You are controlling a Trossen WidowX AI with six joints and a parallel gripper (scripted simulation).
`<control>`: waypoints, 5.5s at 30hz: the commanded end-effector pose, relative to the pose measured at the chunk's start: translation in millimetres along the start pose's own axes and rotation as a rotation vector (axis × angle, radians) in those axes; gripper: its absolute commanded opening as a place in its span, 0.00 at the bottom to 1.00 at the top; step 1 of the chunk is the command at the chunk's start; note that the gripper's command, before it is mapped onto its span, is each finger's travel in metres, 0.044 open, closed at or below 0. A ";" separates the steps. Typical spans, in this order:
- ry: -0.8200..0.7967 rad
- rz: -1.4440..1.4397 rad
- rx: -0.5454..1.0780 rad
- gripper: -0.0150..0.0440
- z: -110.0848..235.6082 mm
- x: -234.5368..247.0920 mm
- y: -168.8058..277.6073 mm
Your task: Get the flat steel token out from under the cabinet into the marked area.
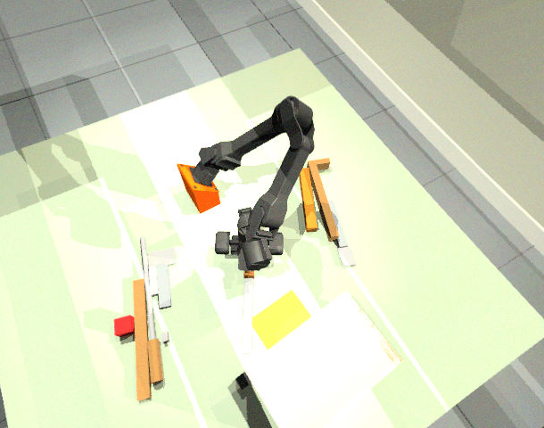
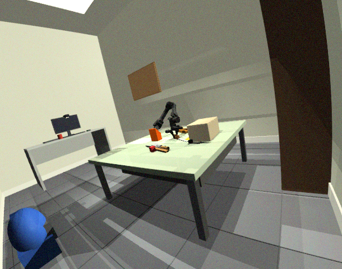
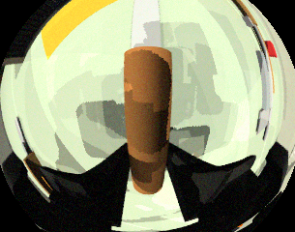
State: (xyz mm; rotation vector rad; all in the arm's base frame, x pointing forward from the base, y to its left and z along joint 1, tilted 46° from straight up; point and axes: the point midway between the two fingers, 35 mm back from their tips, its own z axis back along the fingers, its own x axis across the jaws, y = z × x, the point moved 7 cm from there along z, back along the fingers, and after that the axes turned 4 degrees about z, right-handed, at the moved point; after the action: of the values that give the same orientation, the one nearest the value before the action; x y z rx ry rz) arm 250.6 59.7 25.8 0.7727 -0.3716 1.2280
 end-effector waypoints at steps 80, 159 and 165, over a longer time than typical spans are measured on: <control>-0.008 0.003 -0.001 0.25 1.2 85.5 53.3; -0.015 0.004 0.002 0.25 3.2 177.6 111.8; -0.015 0.028 0.001 0.25 3.2 177.6 111.8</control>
State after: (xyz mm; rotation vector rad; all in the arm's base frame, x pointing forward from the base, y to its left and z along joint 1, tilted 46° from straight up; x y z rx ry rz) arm 202.5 195.2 175.3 0.7813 -0.3794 1.2293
